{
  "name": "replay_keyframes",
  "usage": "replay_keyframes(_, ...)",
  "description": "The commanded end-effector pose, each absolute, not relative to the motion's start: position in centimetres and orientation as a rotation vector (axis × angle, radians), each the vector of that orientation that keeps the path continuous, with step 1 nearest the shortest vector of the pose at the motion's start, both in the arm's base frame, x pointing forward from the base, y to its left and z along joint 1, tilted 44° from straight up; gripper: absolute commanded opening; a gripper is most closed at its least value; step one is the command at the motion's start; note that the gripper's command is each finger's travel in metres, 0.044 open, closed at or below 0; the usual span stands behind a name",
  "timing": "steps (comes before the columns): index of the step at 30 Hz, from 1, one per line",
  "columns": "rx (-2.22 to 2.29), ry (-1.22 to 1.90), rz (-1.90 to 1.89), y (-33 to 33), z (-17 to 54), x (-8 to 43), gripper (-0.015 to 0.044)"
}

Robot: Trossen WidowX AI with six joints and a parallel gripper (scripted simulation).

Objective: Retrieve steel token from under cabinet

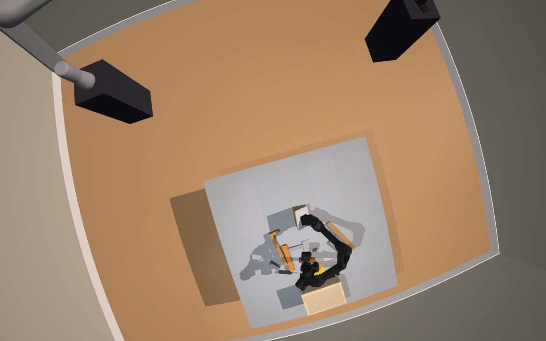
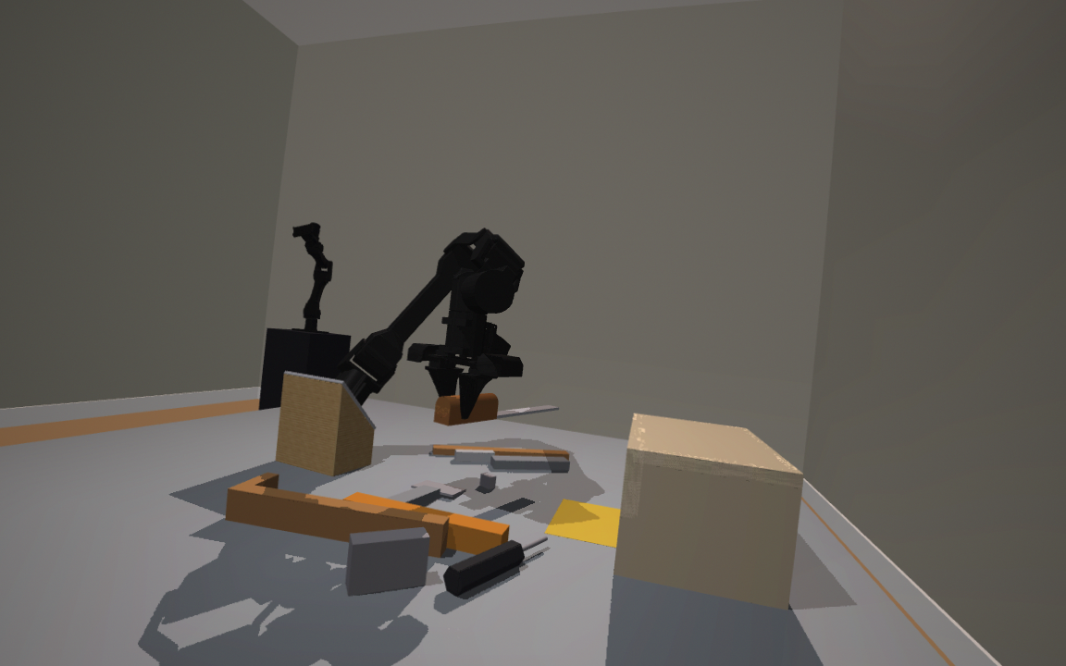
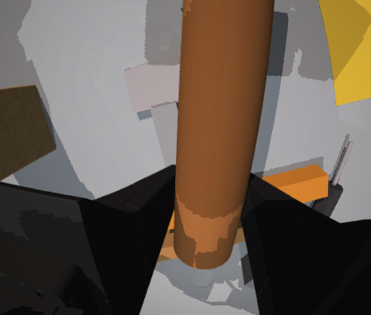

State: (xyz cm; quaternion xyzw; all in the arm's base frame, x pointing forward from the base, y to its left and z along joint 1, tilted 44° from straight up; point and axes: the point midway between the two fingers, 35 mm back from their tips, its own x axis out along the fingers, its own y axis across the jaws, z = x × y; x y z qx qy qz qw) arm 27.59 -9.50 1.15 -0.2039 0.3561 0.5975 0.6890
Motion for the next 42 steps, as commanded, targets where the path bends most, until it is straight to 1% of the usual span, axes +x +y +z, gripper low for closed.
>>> replay_keyframes(1, -0.462, 0.788, 1.331, -9.9, 1.5, 28.1, 0.0)
replay_keyframes(17, -0.463, 0.787, 1.33, -10.3, 1.8, 31.0, 0.0)
replay_keyframes(42, -0.604, 0.671, 1.407, -10.3, 1.7, 30.7, 0.0)
